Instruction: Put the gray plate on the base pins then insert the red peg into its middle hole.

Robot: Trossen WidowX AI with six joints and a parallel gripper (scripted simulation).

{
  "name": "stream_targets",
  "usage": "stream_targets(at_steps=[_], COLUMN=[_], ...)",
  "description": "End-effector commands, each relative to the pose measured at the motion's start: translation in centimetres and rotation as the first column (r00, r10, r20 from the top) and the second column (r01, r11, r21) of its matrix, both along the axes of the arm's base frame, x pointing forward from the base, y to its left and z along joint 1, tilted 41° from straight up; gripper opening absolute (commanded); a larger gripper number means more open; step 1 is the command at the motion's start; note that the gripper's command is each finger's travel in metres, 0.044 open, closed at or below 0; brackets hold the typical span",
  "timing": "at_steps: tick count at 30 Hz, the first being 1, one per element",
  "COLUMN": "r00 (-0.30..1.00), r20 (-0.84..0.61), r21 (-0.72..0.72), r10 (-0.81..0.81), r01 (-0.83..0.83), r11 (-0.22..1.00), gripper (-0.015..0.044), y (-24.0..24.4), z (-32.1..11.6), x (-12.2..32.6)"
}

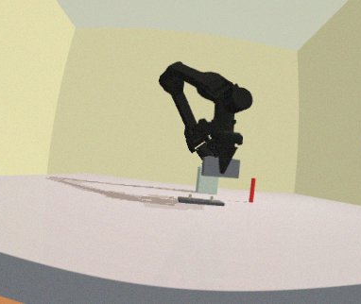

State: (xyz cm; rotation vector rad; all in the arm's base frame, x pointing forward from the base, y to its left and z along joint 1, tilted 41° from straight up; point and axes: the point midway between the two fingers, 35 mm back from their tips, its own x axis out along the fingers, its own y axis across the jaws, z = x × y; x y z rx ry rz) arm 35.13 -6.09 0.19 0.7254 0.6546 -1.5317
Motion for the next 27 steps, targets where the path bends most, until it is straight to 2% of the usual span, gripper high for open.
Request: stream_targets(at_steps=[1, 13, 27], r00=[1.000, 1.000, 1.000], r20=[-0.001, -0.008, -0.008], r21=[-0.005, -0.019, -0.019], r10=[0.005, 0.006, 0.006], r01=[-0.005, -0.007, -0.007], r11=[1.000, 1.000, 1.000], gripper=[0.0000, 0.0000, 0.0000], y=[-1.1, -4.5, -4.6], z=[0.4, 1.1, 1.1], x=[-0.3, -1.6, -1.6])
